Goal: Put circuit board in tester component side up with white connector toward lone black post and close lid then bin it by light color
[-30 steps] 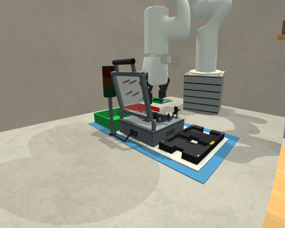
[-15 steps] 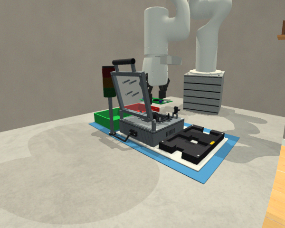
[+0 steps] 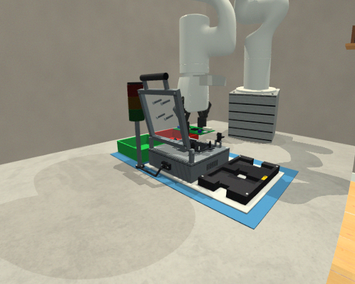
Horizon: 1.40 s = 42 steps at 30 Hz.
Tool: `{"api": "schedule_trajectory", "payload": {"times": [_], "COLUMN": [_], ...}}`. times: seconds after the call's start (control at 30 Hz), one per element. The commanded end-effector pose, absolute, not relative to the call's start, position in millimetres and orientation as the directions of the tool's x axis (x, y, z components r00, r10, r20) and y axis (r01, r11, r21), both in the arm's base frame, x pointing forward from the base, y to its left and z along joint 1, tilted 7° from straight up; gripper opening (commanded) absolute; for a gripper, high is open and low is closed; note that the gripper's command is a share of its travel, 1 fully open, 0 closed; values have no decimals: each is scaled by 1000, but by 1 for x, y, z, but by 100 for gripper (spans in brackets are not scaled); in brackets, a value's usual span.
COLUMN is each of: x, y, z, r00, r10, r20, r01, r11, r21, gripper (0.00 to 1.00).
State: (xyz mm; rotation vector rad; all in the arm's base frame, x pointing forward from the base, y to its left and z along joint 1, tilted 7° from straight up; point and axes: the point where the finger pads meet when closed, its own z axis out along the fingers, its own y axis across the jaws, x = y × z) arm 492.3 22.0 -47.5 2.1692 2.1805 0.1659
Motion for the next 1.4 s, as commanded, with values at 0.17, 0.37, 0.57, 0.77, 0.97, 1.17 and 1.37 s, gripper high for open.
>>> {"api": "schedule_trajectory", "payload": {"times": [0.17,0.37,0.57,0.77,0.97,1.17,1.37], "x": [495,496,497,497,497,497,497], "y": [22,23,23,23,23,23,23], "z": [-62,-73,-76,-77,-77,-77,-77], "r00": [-7,-7,-7,-7,-7,-7,-7], "r10": [1000,1000,1000,1000,1000,1000,1000], "r20": [30,30,30,30,30,30,30], "r01": [993,993,993,993,993,993,993], "r11": [3,3,3,3,3,3,3], "r21": [122,122,122,122,122,122,122], "gripper": [79,79,79,79,79,79,79]}}
